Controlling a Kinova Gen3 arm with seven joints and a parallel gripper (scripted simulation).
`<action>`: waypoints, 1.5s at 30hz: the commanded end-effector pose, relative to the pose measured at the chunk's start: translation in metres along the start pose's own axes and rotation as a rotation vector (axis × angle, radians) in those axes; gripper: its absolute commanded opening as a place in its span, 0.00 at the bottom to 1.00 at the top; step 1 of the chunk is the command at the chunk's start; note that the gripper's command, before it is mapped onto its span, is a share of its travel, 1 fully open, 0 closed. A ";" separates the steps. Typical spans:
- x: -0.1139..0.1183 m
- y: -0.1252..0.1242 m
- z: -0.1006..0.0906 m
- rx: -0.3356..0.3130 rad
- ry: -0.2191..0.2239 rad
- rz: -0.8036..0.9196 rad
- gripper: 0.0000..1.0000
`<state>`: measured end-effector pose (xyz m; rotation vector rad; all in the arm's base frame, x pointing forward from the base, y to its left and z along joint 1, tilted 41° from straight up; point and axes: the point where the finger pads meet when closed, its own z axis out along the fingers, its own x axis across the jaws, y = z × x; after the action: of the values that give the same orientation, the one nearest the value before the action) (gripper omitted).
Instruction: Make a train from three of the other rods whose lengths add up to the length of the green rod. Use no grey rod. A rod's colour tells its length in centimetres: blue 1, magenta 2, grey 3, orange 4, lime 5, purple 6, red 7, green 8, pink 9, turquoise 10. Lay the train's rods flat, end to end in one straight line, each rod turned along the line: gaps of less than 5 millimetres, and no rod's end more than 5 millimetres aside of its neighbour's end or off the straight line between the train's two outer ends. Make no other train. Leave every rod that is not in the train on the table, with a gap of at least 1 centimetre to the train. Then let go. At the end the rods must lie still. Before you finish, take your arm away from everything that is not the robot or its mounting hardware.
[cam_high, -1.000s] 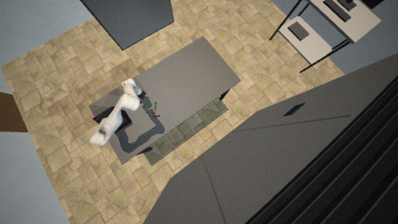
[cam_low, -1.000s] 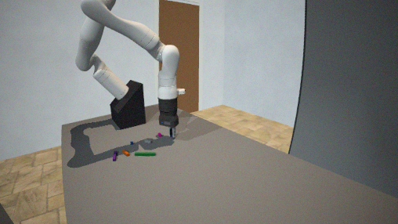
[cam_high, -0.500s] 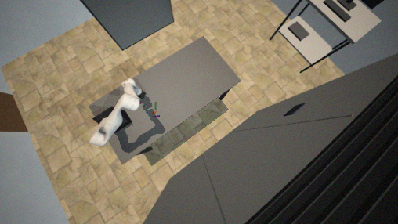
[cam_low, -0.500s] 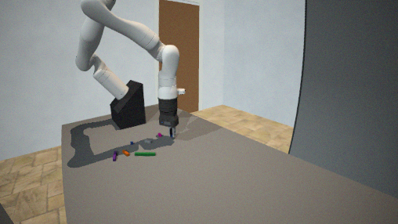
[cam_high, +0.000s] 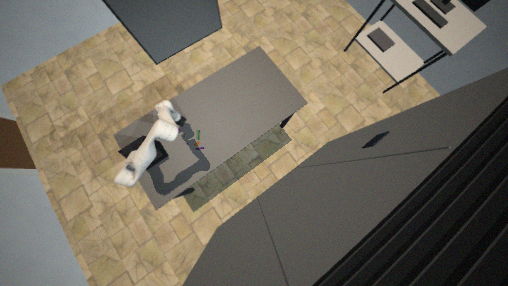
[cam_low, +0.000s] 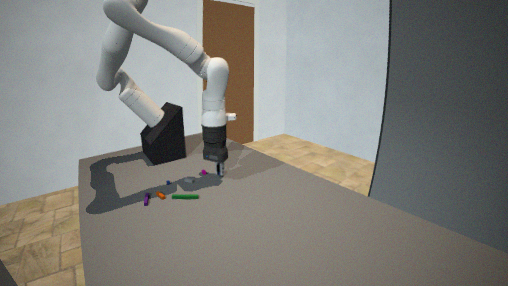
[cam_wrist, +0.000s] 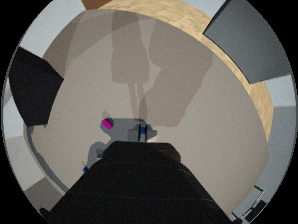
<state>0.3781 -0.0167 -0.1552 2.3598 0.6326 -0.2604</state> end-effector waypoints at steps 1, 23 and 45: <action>0.001 -0.001 0.000 0.000 0.005 0.001 0.24; 0.002 -0.001 0.000 0.000 0.006 0.001 0.24; 0.001 -0.002 0.009 0.000 0.004 0.000 0.24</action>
<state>0.3766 -0.0197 -0.1609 2.3572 0.6401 -0.2633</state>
